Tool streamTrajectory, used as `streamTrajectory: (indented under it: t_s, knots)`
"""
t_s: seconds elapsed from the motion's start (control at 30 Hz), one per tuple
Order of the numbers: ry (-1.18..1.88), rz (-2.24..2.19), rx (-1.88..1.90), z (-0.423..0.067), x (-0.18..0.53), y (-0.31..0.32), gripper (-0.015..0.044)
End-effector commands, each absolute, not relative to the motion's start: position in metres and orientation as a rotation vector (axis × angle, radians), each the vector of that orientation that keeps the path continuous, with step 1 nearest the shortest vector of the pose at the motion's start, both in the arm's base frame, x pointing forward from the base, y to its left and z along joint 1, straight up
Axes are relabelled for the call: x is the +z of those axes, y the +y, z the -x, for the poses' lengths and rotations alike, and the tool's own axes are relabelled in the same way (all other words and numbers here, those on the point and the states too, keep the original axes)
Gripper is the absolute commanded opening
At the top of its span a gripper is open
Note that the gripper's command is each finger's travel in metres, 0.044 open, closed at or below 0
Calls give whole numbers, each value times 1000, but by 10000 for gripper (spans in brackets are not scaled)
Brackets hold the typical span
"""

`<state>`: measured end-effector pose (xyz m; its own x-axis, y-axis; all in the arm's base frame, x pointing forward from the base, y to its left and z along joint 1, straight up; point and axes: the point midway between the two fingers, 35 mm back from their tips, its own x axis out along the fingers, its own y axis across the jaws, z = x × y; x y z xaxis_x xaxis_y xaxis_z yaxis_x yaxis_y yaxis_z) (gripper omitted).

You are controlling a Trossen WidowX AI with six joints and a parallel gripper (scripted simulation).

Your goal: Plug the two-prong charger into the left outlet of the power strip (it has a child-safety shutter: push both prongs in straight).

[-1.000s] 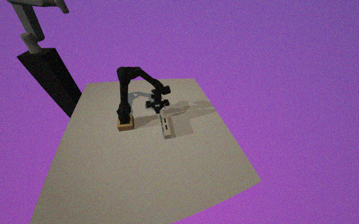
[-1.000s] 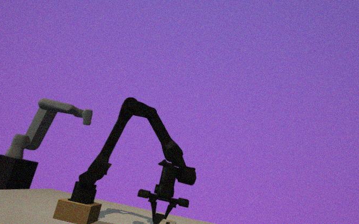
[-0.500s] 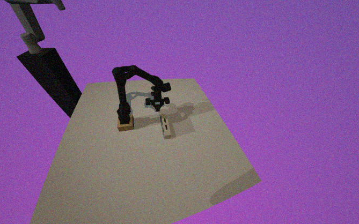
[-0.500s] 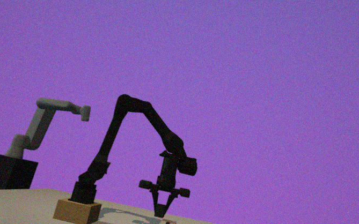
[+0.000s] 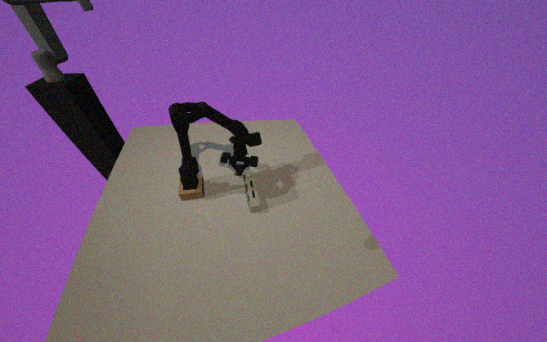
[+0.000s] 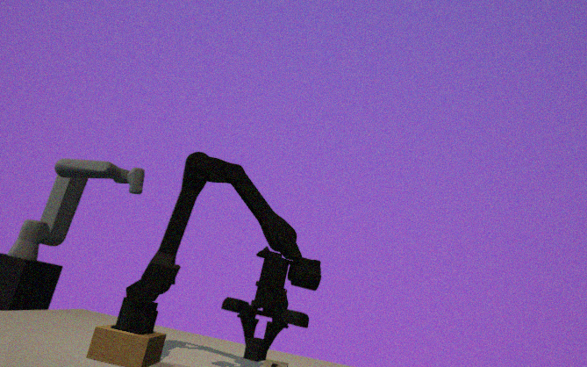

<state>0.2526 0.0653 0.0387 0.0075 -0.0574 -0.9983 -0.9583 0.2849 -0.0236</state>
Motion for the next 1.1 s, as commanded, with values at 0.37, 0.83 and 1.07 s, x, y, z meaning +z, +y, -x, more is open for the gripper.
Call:
streamTrajectory:
  t_s: [0.37, 0.83, 1.07]
  knots:
    - [1465, 793, 733, -239, 29, 35, 0]
    - [1538, 564, 520, -225, 20, 11, 0]
    - [1566, 449, 412, -217, 15, -1, 0]
